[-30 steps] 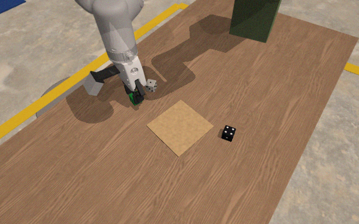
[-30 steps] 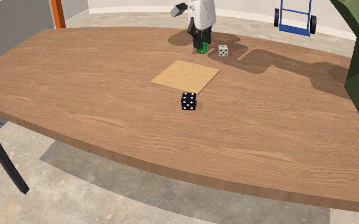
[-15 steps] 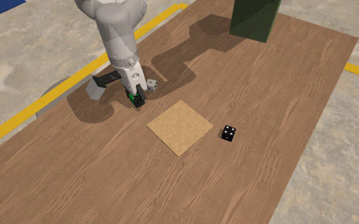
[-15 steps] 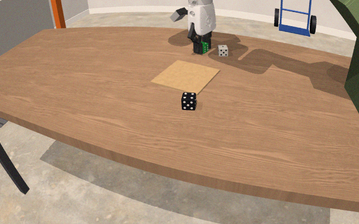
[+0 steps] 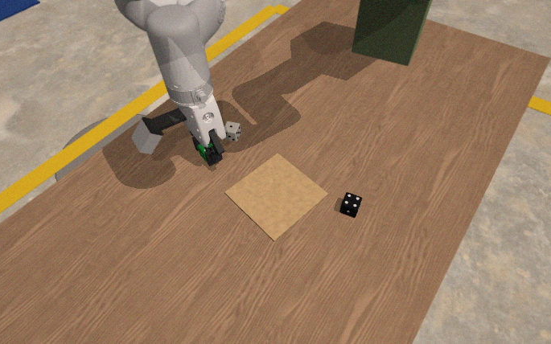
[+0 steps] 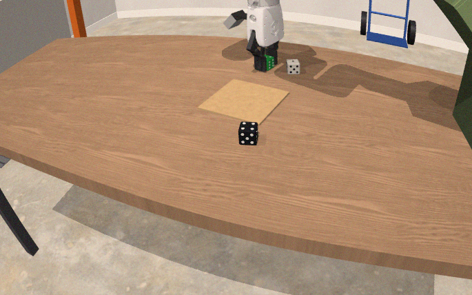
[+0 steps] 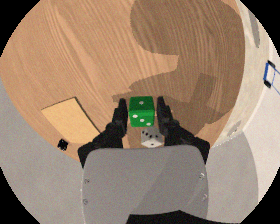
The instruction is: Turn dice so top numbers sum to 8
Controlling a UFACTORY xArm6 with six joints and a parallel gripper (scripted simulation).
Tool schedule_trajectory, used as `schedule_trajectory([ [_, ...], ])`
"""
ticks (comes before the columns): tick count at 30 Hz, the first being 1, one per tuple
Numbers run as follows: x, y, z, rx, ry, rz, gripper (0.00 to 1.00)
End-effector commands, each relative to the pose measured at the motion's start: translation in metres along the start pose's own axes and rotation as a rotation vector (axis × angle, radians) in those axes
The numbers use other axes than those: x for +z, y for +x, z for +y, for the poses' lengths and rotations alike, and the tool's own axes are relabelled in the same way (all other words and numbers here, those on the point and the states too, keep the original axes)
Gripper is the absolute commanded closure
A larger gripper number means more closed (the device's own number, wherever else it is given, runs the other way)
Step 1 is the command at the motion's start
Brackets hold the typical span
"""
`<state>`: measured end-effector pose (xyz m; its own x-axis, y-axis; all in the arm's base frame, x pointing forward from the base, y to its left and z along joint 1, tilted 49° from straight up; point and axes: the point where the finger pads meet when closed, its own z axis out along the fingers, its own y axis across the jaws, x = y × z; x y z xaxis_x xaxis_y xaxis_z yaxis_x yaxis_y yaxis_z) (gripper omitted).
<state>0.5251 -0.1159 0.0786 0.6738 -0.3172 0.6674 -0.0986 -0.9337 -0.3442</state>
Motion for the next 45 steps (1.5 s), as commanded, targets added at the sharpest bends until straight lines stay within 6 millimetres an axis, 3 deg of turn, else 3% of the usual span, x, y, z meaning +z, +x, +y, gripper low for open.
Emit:
schedule_trajectory([
  [1, -0.0005, 0.0008, 0.0002, 0.0, 0.0, 0.002, 0.53],
  [19, -0.0005, 0.0008, 0.0002, 0.0, 0.0, 0.002, 0.53],
  [20, -0.0005, 0.0008, 0.0002, 0.0, 0.0, 0.002, 0.73],
  [45, -0.0005, 0.0008, 0.0002, 0.0, 0.0, 0.002, 0.73],
])
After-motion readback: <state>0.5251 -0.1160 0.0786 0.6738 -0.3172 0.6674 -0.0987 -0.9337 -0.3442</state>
